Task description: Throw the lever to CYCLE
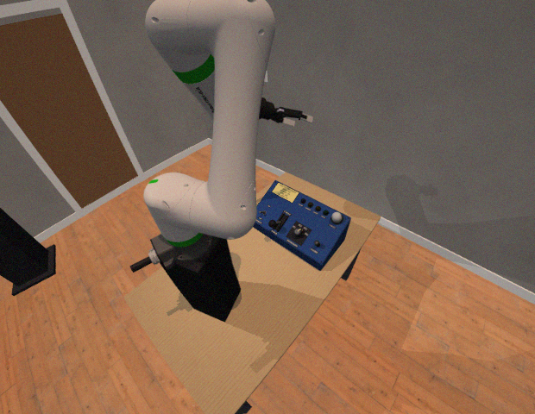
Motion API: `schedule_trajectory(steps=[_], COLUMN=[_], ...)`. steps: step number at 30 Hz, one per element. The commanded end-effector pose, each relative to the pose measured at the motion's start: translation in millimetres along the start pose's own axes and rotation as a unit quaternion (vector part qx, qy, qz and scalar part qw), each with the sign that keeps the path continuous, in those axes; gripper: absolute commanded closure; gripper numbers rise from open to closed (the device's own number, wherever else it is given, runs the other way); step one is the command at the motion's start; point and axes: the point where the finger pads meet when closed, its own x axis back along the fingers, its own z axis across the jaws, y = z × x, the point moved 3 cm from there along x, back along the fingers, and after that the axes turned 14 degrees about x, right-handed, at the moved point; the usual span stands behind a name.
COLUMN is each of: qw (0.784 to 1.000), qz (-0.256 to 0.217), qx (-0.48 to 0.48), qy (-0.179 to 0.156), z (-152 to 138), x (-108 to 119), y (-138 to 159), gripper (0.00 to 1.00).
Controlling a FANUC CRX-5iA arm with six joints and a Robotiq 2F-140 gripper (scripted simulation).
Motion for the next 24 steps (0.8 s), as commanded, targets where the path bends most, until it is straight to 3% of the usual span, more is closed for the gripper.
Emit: schedule_trajectory(steps=[1,2,6,8,10,11,12,13,15,16,19,20,23,24], qw=[0.999,0.997,0.997,0.99,0.99,0.984,0.984,0.978,0.978,0.97,0.961,0.952,0.952,0.941], qz=[-0.034,-0.056,-0.056,-0.11,-0.11,-0.142,-0.142,-0.175,-0.175,-0.211,-0.247,-0.284,-0.284,-0.32], qx=[-0.009,-0.015,-0.015,-0.028,-0.028,-0.034,-0.034,-0.041,-0.041,-0.048,-0.055,-0.062,-0.062,-0.069], qy=[0.038,0.057,0.057,0.089,0.089,0.101,0.101,0.108,0.108,0.11,0.107,0.098,0.098,0.082], z=[50.7,80.5,81.2,142.8,142.8,172.7,172.7,200.5,201.1,227.2,250.6,270.7,270.7,287.1], x=[-16.7,-23.6,-23.8,-33.7,-33.7,-36.0,-36.0,-36.5,-36.5,-35.0,-31.4,-25.7,-25.7,-18.2], y=[-6.3,-4.5,-4.5,6.4,6.4,15.6,15.6,26.9,27.1,40.6,55.6,71.5,71.5,87.6], gripper=[0.0,0.0,0.0,0.0,0.0,0.0,0.0,0.0,0.0,0.0,0.0,0.0,0.0,0.0])
